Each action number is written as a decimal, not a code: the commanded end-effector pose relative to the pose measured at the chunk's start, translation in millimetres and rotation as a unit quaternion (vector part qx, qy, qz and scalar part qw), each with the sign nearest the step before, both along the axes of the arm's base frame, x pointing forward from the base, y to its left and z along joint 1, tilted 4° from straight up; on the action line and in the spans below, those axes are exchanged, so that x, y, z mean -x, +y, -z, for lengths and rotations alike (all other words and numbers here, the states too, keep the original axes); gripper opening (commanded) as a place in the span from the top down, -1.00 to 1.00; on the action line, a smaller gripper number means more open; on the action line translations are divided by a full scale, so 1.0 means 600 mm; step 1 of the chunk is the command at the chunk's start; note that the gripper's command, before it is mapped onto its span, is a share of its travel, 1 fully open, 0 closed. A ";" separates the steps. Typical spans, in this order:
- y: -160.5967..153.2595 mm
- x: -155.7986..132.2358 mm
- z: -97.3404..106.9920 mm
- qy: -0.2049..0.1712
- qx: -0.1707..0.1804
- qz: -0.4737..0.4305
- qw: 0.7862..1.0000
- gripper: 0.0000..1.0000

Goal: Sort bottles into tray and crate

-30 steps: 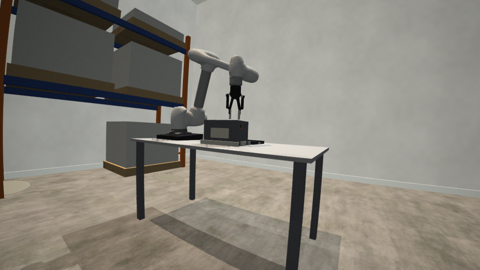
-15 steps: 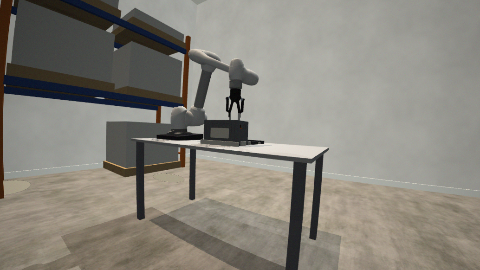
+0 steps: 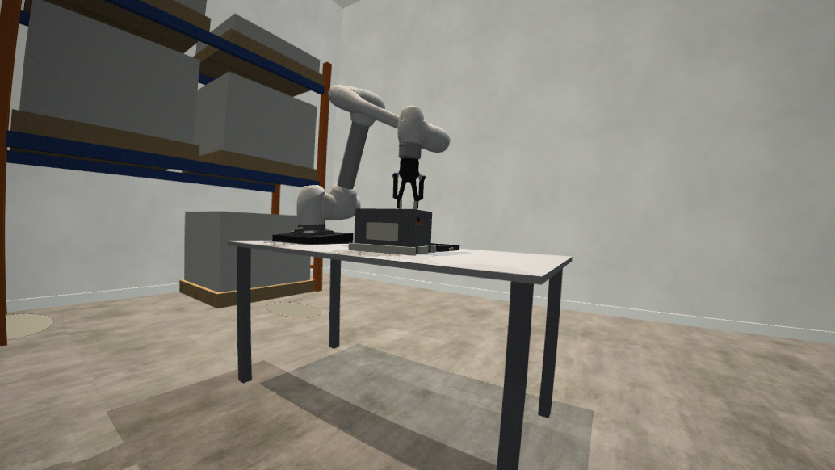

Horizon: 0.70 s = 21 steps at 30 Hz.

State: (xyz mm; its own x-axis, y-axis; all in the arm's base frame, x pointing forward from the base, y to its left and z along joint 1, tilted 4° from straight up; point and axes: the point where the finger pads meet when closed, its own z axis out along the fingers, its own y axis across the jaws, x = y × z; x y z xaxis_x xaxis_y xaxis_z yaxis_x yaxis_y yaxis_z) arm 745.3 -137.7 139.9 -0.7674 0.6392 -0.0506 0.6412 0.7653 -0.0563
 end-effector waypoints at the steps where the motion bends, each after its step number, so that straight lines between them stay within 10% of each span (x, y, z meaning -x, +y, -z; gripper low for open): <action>1: 0.000 0.000 0.003 0.000 0.000 0.000 1.000 0.24; 14: -0.002 0.000 0.023 0.000 0.000 0.000 1.000 0.24; 15: -0.002 0.000 0.023 0.000 0.000 0.000 1.000 1.00; 21: -0.002 0.000 0.023 0.000 0.000 0.000 1.000 1.00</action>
